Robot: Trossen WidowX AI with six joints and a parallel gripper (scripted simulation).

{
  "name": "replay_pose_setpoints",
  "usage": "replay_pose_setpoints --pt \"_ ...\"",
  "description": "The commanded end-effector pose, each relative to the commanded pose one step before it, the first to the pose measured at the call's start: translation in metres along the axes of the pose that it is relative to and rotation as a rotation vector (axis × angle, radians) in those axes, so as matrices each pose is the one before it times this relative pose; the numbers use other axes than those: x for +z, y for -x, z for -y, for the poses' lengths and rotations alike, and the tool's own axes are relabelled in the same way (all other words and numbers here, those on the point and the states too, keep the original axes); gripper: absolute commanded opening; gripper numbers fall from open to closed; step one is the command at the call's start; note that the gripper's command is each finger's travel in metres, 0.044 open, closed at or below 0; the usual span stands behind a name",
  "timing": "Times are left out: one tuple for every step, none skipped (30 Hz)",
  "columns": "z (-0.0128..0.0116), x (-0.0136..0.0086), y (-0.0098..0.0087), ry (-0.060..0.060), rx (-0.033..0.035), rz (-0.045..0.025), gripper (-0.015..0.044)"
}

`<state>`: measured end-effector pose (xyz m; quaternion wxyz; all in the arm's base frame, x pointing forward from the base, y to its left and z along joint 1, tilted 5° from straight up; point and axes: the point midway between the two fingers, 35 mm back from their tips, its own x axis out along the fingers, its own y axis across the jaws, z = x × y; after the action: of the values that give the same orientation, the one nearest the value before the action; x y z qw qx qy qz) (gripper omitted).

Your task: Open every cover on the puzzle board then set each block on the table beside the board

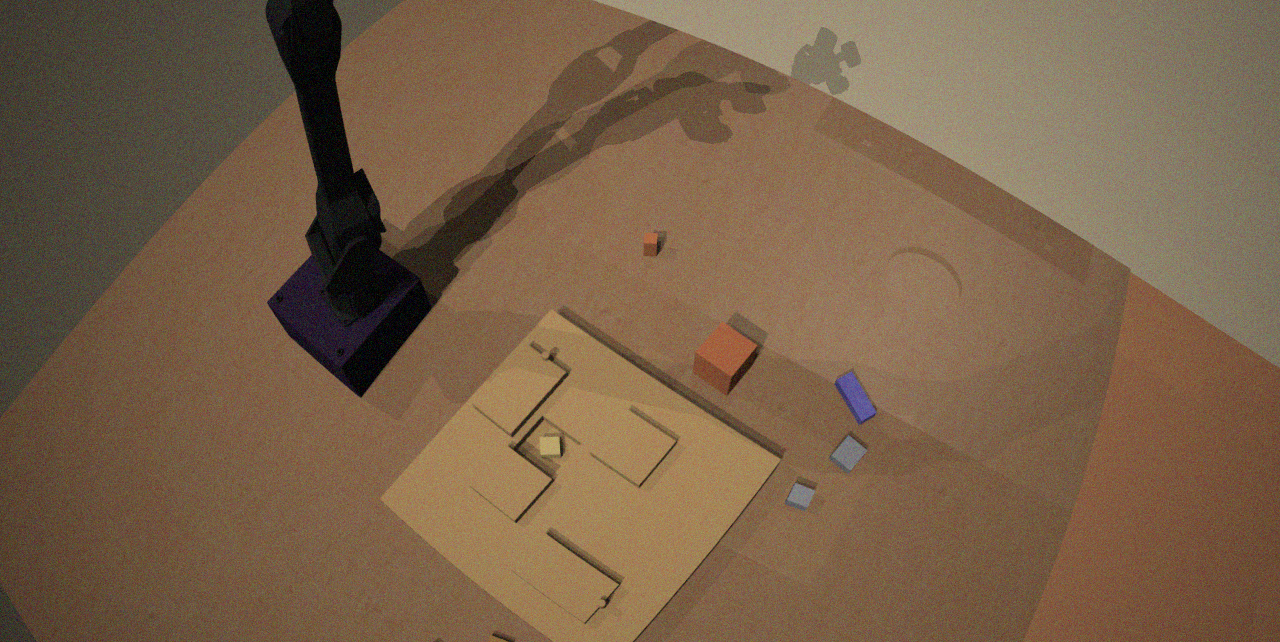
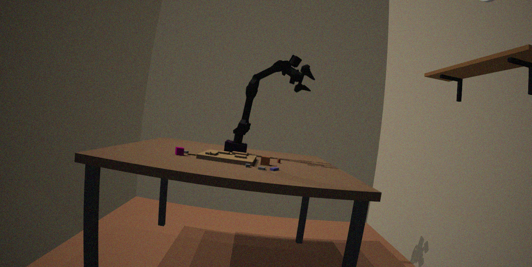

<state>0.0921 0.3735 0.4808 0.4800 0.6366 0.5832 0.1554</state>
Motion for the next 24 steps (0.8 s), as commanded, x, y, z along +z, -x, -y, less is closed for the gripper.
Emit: replay_pose_setpoints --pt "0.00019 0.0007 -0.00041 -0.0004 -0.00112 0.00175 0.0374" --pt "0.00058 0.0021 -0.00123 -0.0011 -0.00336 0.00524 0.0348" --pt "0.00096 0.00351 -0.00204 -0.0019 -0.00561 0.00871 0.0321" --pt "0.00115 0.00423 -0.00245 -0.0024 -0.00676 0.01043 0.0295" --pt "0.00114 0.00424 -0.00244 -0.0026 -0.00679 0.0104 0.0269" --pt "0.00113 0.00425 -0.00244 -0.0027 -0.00681 0.01036 0.0243" --pt "0.00112 0.00426 -0.00244 -0.0028 -0.00684 0.01032 0.0216" --pt "0.00085 0.00388 -0.00233 0.003 -0.00546 0.00965 0.019" --pt "0.0008 0.00379 -0.00231 0.0043 -0.00519 0.00944 0.0164" --pt "0.00072 0.00354 -0.00219 0.0054 -0.00473 0.00884 0.0138" --pt "0.00051 0.00327 -0.00215 0.0112 -0.00359 0.00847 0.0111" --pt "0.00075 0.00446 -0.00292 0.0151 -0.00509 0.01141 0.0085" --pt "0.00085 0.00454 -0.00297 0.0153 -0.00543 0.01148 0.0059" --pt "0.00093 0.00453 -0.00297 0.0152 -0.00568 0.01134 0.0033" --pt "0.00101 0.00453 -0.00296 0.0151 -0.00592 0.01118 0.0006" --pt "0.00109 0.00452 -0.00296 0.015 -0.00616 0.01103 0.0" --pt "0.00117 0.00451 -0.00296 0.0149 -0.00639 0.01086 0.0" --pt "0.00125 0.0045 -0.00295 0.0148 -0.00662 0.01069 0.0" --pt "0.00133 0.00449 -0.00295 0.0147 -0.00685 0.01051 0.0" --pt "0.00142 0.00447 -0.00295 0.0146 -0.00707 0.01033 0.0" --pt "0.0015 0.00445 -0.00294 0.0145 -0.00729 0.01014 0.0" --pt "0.00158 0.00444 -0.00294 0.0144 -0.0075 0.00995 0.0" --pt "0.00166 0.00441 -0.00294 0.0143 -0.00771 0.00975 0.0" --pt "0.00174 0.00439 -0.00293 0.0142 -0.00791 0.00955 0.0"
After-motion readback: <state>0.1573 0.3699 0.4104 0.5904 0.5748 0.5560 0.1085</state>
